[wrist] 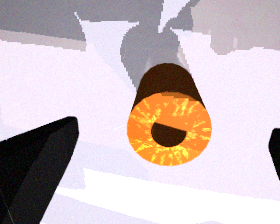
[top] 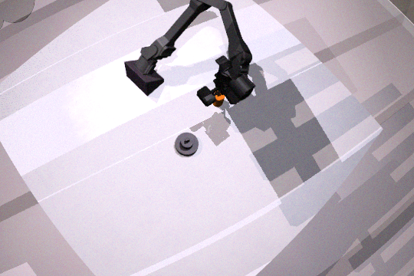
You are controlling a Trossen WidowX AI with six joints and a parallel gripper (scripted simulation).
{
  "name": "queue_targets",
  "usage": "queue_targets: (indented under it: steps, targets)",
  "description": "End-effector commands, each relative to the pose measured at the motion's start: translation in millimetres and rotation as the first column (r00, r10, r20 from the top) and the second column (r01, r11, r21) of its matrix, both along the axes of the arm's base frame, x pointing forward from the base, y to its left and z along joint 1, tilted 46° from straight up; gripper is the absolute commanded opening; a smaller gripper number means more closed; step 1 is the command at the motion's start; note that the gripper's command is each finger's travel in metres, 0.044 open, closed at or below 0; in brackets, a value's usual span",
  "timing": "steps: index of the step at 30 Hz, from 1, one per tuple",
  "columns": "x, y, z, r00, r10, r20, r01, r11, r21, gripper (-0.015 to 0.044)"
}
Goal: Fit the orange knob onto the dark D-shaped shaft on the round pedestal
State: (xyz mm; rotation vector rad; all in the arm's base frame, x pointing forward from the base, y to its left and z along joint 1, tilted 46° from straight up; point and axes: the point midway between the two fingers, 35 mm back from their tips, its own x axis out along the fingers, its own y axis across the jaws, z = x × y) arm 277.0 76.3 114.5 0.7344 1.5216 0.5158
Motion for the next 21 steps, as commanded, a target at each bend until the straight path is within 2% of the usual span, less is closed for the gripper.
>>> queue_targets:
  steps: [1,21]
  targets:
    - [-0.4,5.9,-5.0,1.000,0.001,-0.005,-0.001,1.000,0.004,0.0440]
    - [-0.6,29.3,-26.8,1.000,0.001,-0.004,-0.001,1.000,0.005,0.0440]
